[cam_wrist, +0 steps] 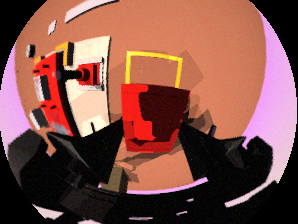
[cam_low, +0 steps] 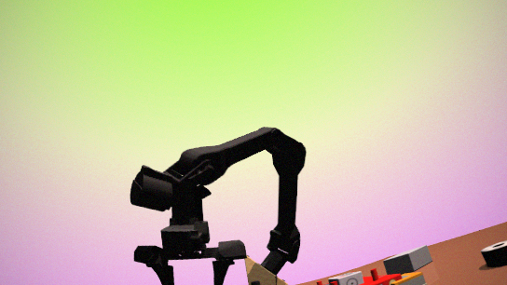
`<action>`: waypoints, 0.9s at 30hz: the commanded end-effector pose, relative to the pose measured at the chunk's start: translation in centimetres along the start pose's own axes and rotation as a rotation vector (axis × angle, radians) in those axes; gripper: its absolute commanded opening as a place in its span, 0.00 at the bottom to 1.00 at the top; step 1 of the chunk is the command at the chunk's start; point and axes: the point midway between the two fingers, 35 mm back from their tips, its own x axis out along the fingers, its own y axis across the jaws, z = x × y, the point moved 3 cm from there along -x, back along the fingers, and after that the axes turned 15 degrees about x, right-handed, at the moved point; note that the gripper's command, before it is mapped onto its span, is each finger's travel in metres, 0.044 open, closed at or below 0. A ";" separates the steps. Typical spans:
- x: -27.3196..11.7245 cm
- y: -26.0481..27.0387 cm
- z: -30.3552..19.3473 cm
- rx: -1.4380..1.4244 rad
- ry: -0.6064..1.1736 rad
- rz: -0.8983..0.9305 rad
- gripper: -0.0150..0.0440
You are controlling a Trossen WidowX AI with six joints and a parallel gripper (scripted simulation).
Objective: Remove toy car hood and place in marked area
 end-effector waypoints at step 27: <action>1.4 0.0 0.0 0.007 0.000 0.005 0.25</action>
